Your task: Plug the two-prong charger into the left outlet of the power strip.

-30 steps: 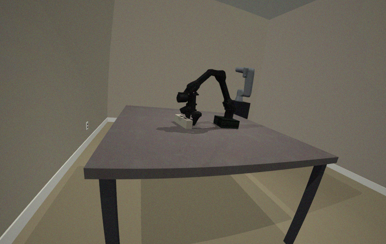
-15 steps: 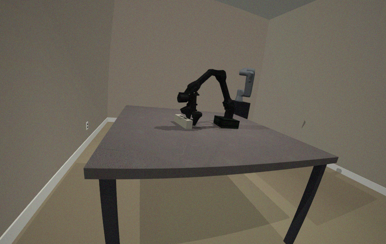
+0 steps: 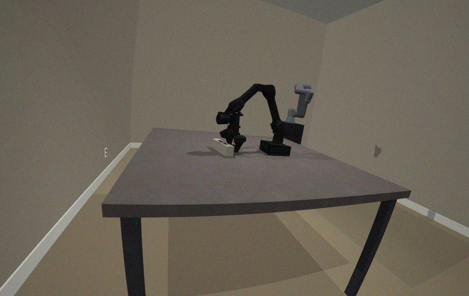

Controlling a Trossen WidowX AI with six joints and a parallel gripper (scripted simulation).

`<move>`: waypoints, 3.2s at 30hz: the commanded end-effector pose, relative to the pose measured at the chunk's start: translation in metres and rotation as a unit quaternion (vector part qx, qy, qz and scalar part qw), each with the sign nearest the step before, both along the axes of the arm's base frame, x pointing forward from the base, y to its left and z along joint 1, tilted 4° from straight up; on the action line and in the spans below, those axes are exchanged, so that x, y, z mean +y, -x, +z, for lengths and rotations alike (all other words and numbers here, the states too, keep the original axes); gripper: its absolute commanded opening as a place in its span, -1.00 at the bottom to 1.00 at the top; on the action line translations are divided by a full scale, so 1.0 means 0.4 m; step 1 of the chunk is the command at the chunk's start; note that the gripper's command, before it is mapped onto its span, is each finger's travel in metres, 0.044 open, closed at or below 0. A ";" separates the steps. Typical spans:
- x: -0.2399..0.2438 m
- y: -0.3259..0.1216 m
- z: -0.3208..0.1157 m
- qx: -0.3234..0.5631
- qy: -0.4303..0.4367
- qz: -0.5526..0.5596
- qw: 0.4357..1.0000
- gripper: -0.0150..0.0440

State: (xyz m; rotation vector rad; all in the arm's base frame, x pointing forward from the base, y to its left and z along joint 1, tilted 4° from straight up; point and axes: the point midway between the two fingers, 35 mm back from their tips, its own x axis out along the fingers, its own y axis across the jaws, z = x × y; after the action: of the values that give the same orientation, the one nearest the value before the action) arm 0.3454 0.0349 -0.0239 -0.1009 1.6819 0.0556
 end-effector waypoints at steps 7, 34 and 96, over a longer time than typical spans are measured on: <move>0.001 0.005 0.006 -0.007 -0.003 0.002 1.000 1.00; -0.006 0.067 0.006 -0.006 -0.003 0.002 1.000 1.00; -0.002 0.089 0.199 -0.305 0.005 -0.094 0.948 1.00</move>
State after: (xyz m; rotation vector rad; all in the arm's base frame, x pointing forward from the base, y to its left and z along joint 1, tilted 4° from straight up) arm 0.3091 0.0344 0.0540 0.0315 1.0740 -0.1117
